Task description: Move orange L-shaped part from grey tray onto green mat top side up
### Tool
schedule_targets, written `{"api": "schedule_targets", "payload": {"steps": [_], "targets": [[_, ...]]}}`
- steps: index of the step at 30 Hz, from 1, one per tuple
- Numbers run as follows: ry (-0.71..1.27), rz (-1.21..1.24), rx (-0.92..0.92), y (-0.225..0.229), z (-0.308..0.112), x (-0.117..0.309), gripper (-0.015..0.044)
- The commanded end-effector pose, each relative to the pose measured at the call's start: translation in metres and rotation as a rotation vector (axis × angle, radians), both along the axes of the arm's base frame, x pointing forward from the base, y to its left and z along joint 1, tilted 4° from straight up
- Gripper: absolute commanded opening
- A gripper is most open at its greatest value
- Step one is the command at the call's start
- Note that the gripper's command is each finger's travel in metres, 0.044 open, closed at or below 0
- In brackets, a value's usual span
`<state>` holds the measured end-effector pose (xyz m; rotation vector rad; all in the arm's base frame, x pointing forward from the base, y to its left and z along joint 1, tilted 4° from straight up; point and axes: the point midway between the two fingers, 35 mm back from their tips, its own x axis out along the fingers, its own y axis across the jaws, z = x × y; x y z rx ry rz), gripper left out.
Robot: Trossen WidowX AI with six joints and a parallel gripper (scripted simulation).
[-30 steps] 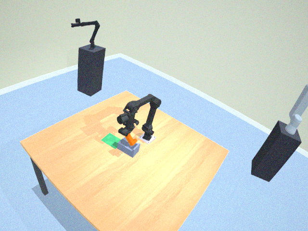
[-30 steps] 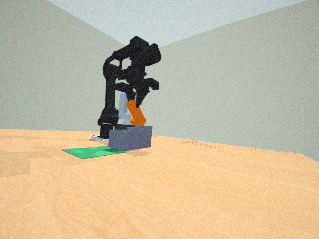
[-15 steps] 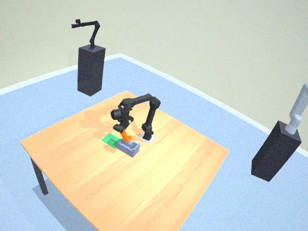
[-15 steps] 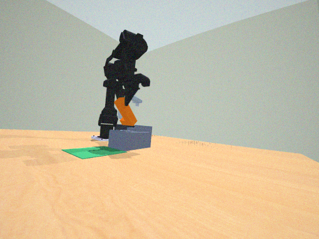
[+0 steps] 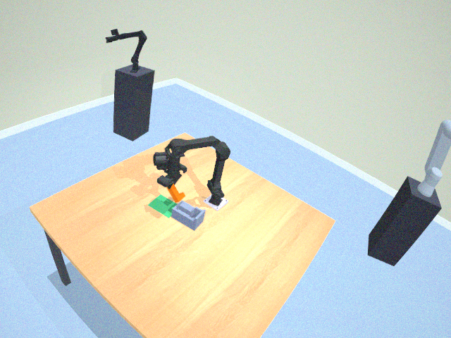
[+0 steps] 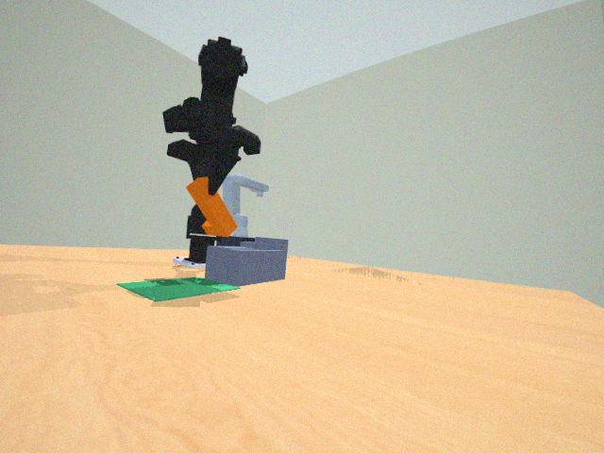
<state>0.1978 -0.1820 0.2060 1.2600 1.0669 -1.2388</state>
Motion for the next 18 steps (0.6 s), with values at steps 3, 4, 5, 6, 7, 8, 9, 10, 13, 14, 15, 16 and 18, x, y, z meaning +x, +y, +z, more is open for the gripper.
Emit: {"api": "schedule_targets", "payload": {"steps": [3,4,5,6,7,8,9,10,13,14,15,16,18], "targets": [[-0.003,0.005,-0.002,-0.027,0.001,-0.002,0.0],[-0.002,0.005,-0.002,-0.031,0.002,-0.003,0.0],[-0.002,0.005,-0.002,-0.034,0.002,-0.003,0.0],[-0.002,0.005,-0.003,-0.038,0.002,-0.003,0.0],[-0.002,0.005,-0.003,-0.042,0.002,-0.004,0.0],[-0.002,0.005,-0.003,-0.046,0.003,-0.004,0.0],[-0.002,0.005,-0.004,-0.048,0.003,-0.005,0.0],[-0.002,0.005,-0.004,-0.048,0.003,-0.005,0.0],[-0.002,0.005,-0.004,-0.049,0.003,-0.005,0.0],[-0.002,0.005,-0.004,-0.049,0.002,-0.005,0.0],[-0.002,0.005,-0.004,-0.049,0.001,-0.005,0.0],[-0.002,0.005,-0.004,-0.049,0.0,-0.005,0.0],[-0.002,0.005,-0.004,-0.049,-0.002,-0.004,0.0]]}}
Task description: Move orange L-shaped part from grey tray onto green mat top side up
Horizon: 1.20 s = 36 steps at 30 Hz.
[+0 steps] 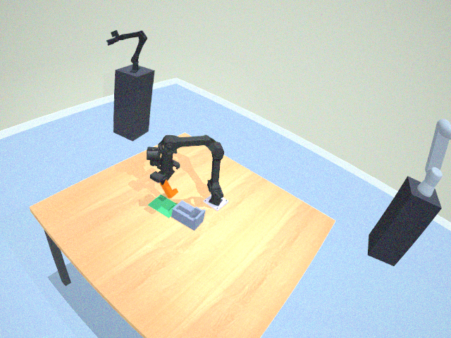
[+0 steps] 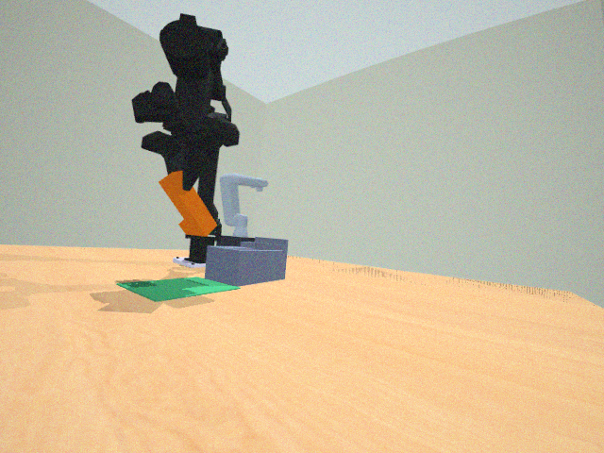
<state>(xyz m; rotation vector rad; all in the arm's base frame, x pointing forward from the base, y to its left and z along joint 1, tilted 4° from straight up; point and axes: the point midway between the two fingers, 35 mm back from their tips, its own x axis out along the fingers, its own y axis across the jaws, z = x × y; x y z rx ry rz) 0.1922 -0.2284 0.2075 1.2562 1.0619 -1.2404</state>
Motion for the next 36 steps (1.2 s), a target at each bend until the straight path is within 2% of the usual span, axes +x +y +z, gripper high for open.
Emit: {"api": "schedule_targets", "payload": {"steps": [1,36], "targets": [[-0.001,0.005,0.002,-0.003,-0.005,0.001,0.0],[-0.001,0.005,0.002,-0.006,-0.061,0.006,0.0]]}}
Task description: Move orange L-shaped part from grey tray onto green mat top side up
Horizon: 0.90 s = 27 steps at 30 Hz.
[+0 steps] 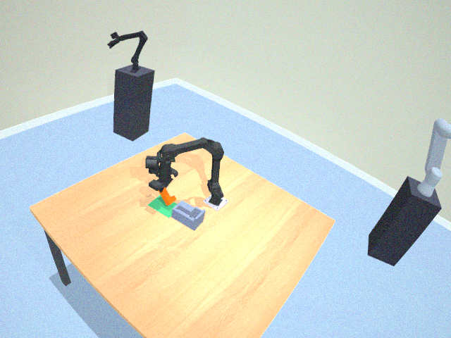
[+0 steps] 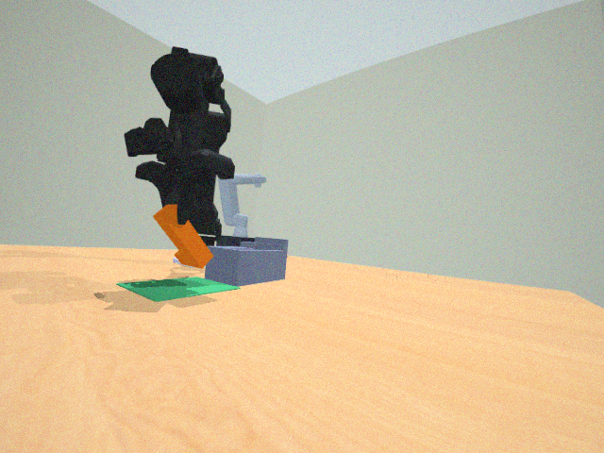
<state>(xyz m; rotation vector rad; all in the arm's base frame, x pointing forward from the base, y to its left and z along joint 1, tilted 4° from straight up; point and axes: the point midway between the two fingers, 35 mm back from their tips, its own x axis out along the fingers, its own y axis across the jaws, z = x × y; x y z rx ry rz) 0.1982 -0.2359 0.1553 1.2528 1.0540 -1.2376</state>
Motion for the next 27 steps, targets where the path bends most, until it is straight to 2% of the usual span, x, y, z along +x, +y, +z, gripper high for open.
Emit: {"api": "schedule_targets", "payload": {"steps": [1,13,27], "targets": [[0.004,0.004,0.009,0.001,-0.01,0.0,0.0],[0.004,0.004,0.009,0.0,-0.027,0.001,0.0],[0.004,0.004,0.009,0.0,-0.028,0.001,0.0]]}}
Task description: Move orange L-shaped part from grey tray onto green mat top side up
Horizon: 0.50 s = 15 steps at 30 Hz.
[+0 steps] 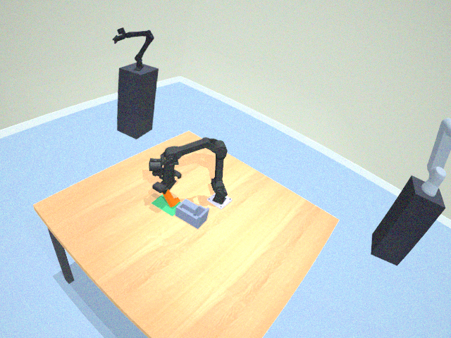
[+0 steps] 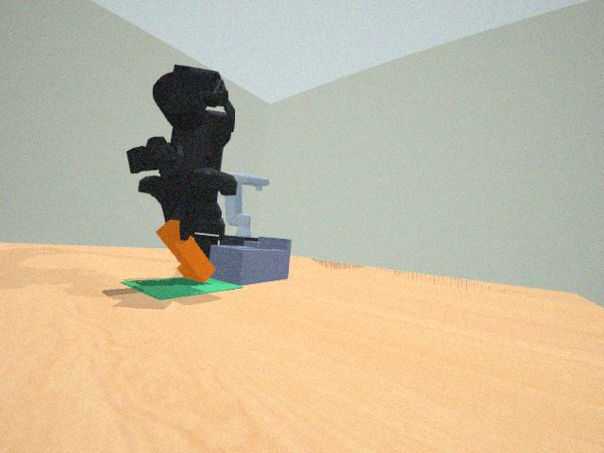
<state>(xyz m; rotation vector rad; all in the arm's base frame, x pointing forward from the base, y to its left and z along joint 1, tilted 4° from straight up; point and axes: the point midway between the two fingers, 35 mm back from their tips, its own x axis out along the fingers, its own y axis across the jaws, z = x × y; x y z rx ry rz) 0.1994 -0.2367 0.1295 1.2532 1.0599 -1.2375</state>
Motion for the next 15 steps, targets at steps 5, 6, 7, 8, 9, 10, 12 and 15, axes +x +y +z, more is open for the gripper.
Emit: {"api": "schedule_targets", "payload": {"steps": [5,6,7,8,9,10,12,15], "targets": [[0.001,0.002,0.005,0.0008,-0.0022,-0.0001,0.0],[0.001,0.002,0.005,0.0008,-0.0022,-0.0001,0.0],[0.001,0.002,0.005,0.0008,-0.0022,-0.0001,0.0],[0.001,0.002,0.005,0.0008,-0.0022,-0.0001,0.0],[0.001,0.002,0.005,0.0008,-0.0022,-0.0001,0.0],[0.001,0.002,0.005,0.0008,-0.0022,-0.0001,0.0],[0.001,0.002,0.005,0.0008,-0.0022,-0.0001,0.0],[0.001,0.0,0.001,0.0003,-0.0008,-0.0002,0.0026]]}}
